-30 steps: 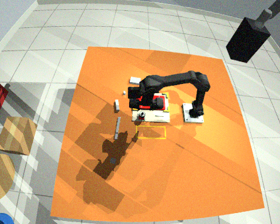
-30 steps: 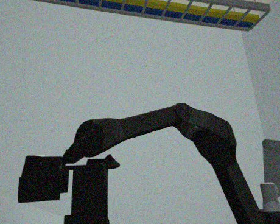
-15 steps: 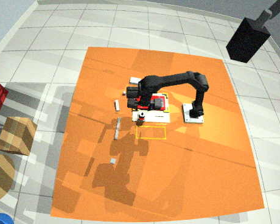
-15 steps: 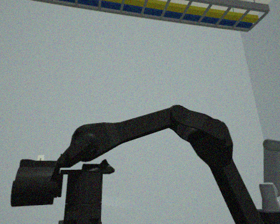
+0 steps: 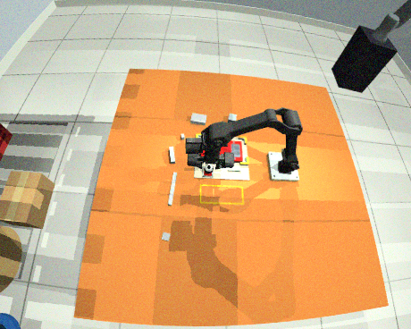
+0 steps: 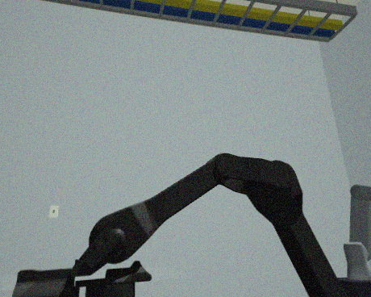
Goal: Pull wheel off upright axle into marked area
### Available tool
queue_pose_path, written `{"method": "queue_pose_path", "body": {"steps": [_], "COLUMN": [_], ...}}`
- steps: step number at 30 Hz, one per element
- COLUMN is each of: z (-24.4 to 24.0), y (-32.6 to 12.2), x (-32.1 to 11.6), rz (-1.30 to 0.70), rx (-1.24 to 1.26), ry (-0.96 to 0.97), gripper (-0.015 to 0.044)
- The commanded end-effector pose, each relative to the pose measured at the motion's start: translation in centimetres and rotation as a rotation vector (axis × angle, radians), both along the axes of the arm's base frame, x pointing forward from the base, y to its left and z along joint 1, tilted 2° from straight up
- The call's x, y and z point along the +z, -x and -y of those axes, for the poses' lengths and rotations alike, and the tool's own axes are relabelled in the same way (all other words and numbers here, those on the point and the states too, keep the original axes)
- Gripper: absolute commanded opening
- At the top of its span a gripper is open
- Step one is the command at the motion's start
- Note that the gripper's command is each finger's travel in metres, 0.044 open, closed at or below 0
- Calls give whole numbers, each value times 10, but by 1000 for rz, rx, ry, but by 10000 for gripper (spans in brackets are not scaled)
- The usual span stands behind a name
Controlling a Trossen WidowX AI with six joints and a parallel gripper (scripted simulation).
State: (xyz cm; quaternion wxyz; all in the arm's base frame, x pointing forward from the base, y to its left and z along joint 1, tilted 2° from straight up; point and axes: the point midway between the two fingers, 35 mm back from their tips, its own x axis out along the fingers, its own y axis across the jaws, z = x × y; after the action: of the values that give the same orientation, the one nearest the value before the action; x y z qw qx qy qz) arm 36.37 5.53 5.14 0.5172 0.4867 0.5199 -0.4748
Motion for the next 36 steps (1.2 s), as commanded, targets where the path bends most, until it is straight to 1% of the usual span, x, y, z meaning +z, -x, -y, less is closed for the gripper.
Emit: {"method": "queue_pose_path", "body": {"steps": [1,2,10,15,16,36], "z": [0,0,0,0,0,0], "y": [0,0,0,0,0,0], "x": [0,0,0,1,1,8], "rz": [-2,-2,-2,-1,-1,-1], "rx": [0,0,0,0,0,0], "ry": [0,0,0,0,0,-1], "gripper": [221,195,142,10,0,0]}}
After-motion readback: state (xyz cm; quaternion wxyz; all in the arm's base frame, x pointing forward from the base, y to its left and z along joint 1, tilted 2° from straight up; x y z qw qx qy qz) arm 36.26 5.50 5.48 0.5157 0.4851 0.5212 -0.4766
